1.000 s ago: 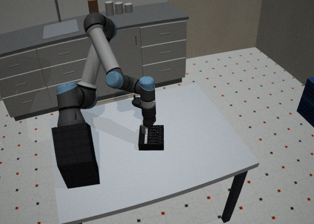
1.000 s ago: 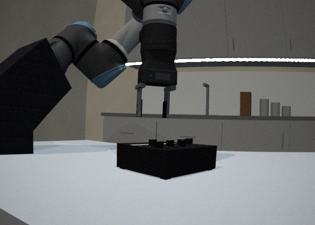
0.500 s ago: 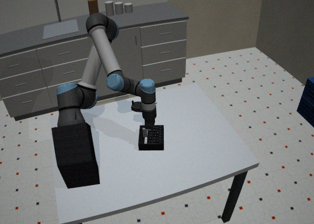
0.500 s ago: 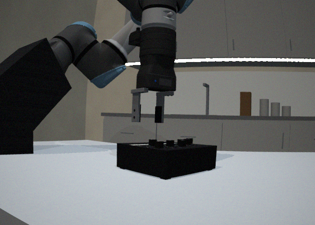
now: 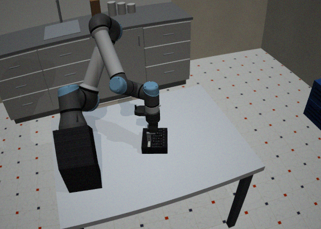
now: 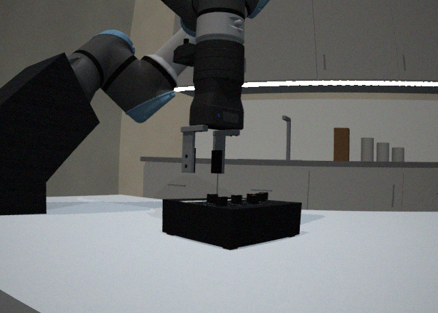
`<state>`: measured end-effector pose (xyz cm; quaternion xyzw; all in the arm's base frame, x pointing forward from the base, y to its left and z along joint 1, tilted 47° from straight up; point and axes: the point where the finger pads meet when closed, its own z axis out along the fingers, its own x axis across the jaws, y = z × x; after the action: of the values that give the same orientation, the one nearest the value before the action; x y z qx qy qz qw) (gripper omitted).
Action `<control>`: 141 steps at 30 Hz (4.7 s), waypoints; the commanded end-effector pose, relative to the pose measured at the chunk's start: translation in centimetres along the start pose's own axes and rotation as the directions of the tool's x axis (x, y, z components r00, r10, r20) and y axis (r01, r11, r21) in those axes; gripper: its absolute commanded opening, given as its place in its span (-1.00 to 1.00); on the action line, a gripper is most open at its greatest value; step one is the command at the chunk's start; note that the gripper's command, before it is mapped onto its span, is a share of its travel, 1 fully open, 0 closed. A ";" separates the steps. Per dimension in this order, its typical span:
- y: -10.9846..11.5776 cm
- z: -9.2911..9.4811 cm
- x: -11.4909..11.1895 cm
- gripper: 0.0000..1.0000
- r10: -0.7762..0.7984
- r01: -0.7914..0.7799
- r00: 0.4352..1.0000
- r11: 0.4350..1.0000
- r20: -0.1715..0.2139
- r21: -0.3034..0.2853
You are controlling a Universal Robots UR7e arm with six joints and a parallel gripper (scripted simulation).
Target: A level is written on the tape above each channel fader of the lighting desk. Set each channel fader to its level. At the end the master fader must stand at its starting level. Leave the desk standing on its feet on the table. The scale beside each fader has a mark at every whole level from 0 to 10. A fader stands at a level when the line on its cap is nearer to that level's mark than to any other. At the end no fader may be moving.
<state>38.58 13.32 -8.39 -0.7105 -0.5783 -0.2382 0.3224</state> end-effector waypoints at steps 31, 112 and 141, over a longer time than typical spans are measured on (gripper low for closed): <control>0.0 0.0 -0.1 -1.00 -0.013 0.013 1.000 1.000 0.000 -0.001; 0.0 2.4 -0.1 -1.00 -0.013 0.013 1.000 1.000 0.000 -0.001; 0.0 2.4 -0.1 -1.00 -0.013 0.013 1.000 1.000 0.000 -0.001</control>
<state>38.46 15.03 -10.08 -0.7067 -0.5828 -0.2404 0.3211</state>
